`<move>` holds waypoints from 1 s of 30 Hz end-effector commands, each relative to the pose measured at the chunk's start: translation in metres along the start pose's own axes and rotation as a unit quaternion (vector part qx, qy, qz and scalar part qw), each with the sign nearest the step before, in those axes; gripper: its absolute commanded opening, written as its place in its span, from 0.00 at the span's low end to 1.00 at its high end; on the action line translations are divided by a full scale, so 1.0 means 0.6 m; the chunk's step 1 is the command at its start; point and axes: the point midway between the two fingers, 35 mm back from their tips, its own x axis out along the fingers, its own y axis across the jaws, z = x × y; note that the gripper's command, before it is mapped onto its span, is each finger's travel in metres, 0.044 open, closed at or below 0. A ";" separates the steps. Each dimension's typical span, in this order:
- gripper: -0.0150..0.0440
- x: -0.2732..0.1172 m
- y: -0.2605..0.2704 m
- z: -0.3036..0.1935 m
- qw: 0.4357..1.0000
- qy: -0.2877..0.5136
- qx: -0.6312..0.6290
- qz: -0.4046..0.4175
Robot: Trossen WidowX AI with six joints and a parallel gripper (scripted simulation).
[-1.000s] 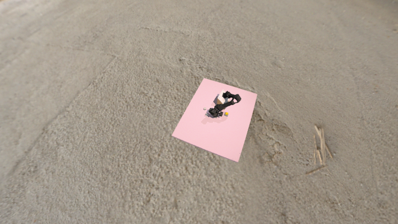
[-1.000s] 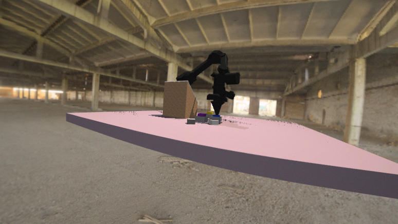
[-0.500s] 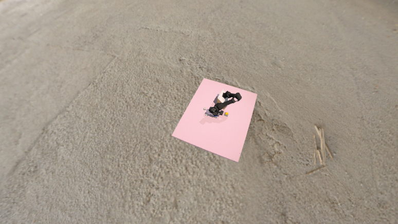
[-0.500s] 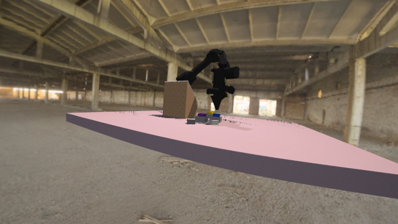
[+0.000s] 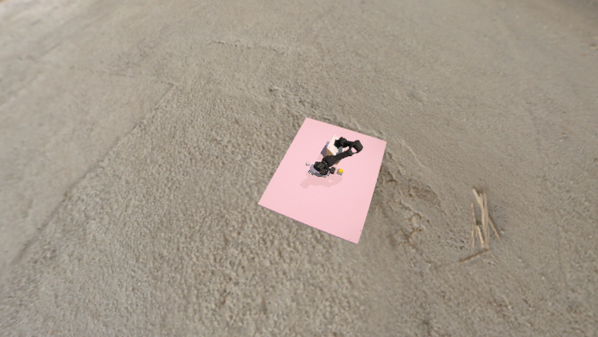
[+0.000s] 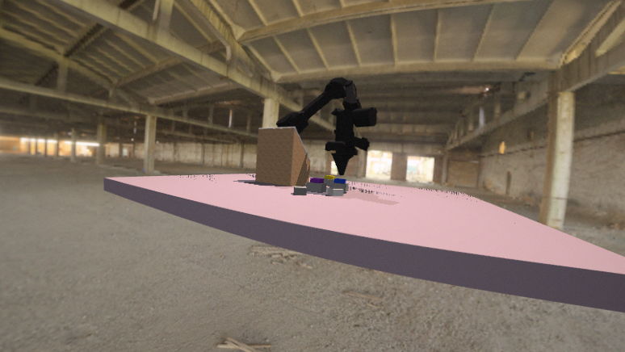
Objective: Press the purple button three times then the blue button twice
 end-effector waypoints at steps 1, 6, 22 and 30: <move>0.29 0.015 0.002 -0.006 1.000 0.005 0.003 0.002; 0.29 0.028 0.002 -0.007 1.000 0.005 0.003 0.003; 0.29 0.034 0.003 -0.007 1.000 0.005 0.003 0.003; 0.29 0.027 0.000 -0.002 1.000 0.001 0.001 0.000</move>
